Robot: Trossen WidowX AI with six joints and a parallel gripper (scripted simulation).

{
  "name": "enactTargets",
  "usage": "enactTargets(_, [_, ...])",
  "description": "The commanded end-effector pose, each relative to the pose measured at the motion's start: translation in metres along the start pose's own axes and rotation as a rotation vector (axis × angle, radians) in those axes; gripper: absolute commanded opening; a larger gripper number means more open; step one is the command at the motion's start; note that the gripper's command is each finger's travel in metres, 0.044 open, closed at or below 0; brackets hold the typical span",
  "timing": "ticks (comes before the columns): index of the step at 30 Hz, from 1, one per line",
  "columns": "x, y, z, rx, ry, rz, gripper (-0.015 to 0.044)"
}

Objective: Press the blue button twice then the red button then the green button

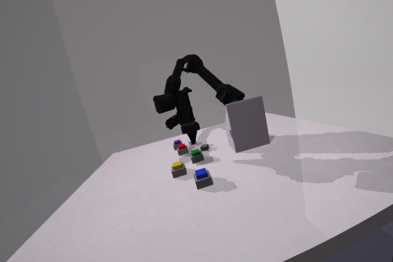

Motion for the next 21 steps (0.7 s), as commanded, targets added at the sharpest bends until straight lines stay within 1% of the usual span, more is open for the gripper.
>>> enactTargets(1, [0.0, -0.007, 0.001, 0.007, 0.006, -0.006, 0.002])
enactTargets(21, [0.0, -0.039, 0.0, 0.008, 0.006, -0.006, 0.002])
Point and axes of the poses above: the point midway between the two fingers, 35 mm back from their tips, its own y axis back along the fingers, its own z axis across the jaws, x = y × z, the point moved 3 cm from there along y, back along the fingers, and after that the axes turned 8 degrees about y, right-handed, at the moved point
